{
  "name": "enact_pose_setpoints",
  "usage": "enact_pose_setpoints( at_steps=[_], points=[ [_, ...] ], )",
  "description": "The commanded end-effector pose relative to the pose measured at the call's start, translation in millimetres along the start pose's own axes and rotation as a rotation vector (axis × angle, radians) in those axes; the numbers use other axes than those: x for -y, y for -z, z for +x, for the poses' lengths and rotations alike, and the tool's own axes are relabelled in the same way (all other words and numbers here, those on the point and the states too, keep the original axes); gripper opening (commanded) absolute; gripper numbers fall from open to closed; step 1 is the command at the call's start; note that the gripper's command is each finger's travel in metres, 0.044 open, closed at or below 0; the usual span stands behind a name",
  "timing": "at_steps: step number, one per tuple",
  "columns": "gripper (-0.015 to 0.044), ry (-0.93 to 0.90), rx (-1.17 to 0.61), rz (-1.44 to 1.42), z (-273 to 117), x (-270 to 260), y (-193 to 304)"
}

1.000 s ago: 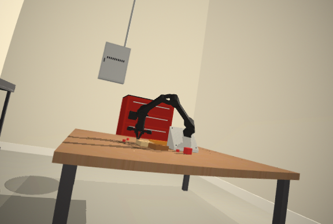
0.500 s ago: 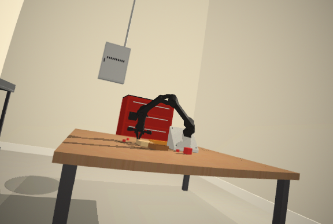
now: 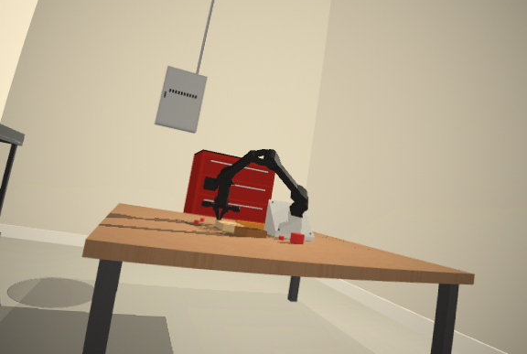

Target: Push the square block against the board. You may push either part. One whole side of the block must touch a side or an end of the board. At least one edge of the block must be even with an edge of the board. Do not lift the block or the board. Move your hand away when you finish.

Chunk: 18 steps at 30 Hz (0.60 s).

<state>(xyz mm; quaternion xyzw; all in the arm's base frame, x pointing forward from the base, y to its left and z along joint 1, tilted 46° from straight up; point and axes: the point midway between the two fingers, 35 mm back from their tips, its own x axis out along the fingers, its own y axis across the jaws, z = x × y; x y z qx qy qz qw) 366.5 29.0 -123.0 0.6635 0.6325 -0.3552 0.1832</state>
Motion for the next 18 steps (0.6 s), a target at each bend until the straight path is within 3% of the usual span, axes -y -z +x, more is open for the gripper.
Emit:
enact_pose_setpoints(
  at_steps=[1, 6, 12, 18],
  points=[
    [0.0, 0.0, 0.001, 0.0, -3, 0, 0],
    [0.0, 0.004, 0.006, -0.002, -54, -1, 0],
    [0.0, 0.004, 0.007, -0.025, -54, -1, 2],
    [0.0, 0.003, 0.011, -0.227, -55, -5, 21]
  ],
)
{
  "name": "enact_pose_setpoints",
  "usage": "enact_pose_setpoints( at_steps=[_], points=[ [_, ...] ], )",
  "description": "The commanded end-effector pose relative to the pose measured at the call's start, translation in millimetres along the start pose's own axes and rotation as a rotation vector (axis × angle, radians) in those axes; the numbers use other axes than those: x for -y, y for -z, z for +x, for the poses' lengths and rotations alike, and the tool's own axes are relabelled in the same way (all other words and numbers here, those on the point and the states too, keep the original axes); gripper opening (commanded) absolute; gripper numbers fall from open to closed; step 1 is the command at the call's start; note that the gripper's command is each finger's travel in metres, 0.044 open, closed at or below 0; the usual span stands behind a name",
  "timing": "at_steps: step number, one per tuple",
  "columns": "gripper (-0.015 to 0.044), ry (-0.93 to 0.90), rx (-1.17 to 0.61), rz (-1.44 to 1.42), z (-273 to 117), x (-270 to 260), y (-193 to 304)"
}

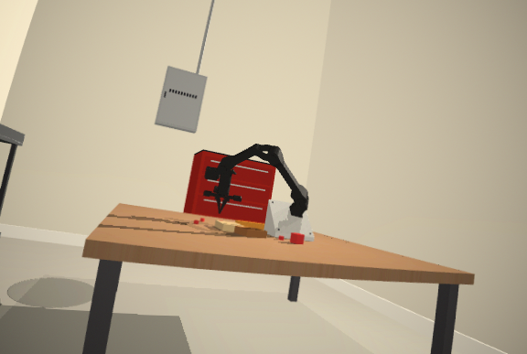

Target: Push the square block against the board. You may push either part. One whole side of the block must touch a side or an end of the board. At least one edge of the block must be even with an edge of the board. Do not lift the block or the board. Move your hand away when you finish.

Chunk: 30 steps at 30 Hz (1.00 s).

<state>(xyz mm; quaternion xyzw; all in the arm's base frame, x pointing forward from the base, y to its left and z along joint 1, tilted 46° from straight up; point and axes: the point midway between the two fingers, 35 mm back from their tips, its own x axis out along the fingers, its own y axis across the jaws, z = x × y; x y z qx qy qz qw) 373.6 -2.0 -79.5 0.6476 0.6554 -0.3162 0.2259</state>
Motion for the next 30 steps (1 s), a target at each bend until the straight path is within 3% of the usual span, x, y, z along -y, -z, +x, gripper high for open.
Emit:
enact_pose_setpoints(
  at_steps=[1, 30],
  points=[
    [0.0, -0.003, 0.007, -0.133, -2, -5, 14],
    [0.0, -0.001, 0.01, -1.141, -3, -21, 114]
  ],
)
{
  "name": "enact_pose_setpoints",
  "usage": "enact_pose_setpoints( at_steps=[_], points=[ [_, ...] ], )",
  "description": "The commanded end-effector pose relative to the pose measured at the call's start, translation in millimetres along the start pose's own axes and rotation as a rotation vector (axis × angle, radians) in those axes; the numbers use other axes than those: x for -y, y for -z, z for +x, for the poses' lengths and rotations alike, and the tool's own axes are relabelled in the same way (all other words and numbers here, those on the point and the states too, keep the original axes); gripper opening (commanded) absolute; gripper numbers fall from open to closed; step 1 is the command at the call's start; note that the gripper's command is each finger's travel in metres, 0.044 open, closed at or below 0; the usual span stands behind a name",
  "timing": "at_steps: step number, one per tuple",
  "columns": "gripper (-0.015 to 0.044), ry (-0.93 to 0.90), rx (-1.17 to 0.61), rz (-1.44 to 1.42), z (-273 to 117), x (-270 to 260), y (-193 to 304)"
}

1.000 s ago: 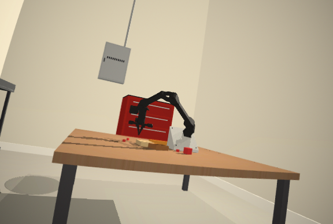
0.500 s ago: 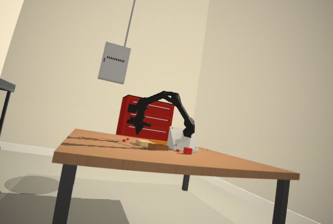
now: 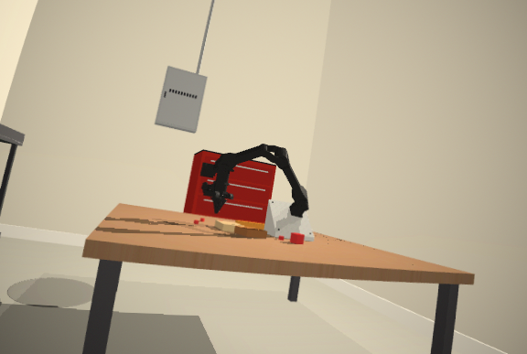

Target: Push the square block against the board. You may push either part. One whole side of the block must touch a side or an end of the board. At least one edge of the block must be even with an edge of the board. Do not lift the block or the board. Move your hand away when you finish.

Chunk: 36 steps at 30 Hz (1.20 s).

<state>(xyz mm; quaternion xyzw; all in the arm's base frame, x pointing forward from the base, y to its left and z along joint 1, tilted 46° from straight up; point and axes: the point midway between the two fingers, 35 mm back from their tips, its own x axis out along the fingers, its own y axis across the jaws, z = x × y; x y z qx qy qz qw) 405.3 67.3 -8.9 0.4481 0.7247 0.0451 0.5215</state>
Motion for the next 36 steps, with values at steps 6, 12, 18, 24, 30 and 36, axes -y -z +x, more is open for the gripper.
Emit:
enact_pose_setpoints(
  at_steps=[6, 12, 18, 24, 30, 36],
  points=[
    [0.0, -0.008, -0.004, -0.314, 0, -30, 17],
    [0.0, -0.013, -0.006, -0.523, 0, -48, 30],
    [0.0, -0.019, -0.008, -0.727, 0, -66, 43],
    [0.0, -0.02, -0.009, -0.75, 3, -68, 45],
    [0.0, -0.022, -0.01, -0.75, 55, -69, 46],
    [0.0, -0.022, -0.01, -0.75, 55, -68, 47]
  ],
)
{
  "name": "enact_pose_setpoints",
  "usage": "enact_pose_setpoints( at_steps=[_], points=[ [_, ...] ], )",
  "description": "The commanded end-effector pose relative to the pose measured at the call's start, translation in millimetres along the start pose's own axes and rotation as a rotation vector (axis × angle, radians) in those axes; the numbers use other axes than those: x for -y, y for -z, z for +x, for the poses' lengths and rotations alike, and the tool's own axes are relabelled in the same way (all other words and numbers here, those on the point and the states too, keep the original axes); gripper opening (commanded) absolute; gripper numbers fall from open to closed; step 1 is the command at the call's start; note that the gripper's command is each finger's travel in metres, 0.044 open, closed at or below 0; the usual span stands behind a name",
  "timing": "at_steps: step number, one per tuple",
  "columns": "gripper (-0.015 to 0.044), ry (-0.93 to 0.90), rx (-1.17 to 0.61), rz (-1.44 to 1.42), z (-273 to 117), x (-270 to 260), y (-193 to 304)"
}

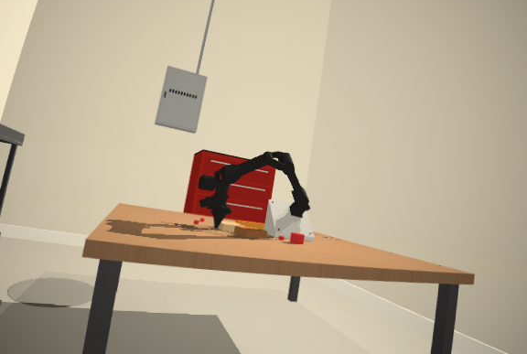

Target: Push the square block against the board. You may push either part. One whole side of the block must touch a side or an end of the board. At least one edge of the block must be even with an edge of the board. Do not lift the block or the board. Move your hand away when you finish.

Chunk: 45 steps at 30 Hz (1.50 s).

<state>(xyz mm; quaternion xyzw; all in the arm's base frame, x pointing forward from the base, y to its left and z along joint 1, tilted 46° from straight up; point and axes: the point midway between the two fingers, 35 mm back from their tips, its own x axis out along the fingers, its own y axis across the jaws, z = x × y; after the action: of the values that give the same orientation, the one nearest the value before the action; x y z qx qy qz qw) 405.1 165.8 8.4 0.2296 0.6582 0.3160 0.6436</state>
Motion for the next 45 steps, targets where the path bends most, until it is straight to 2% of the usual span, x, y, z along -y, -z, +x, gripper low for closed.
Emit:
enact_pose_setpoints(
  at_steps=[1, 45],
  points=[
    [0.0, -0.004, 0.009, 0.003, -1, 0, 0],
    [0.0, -0.004, 0.006, 0.006, -1, 2, 61]
  ],
)
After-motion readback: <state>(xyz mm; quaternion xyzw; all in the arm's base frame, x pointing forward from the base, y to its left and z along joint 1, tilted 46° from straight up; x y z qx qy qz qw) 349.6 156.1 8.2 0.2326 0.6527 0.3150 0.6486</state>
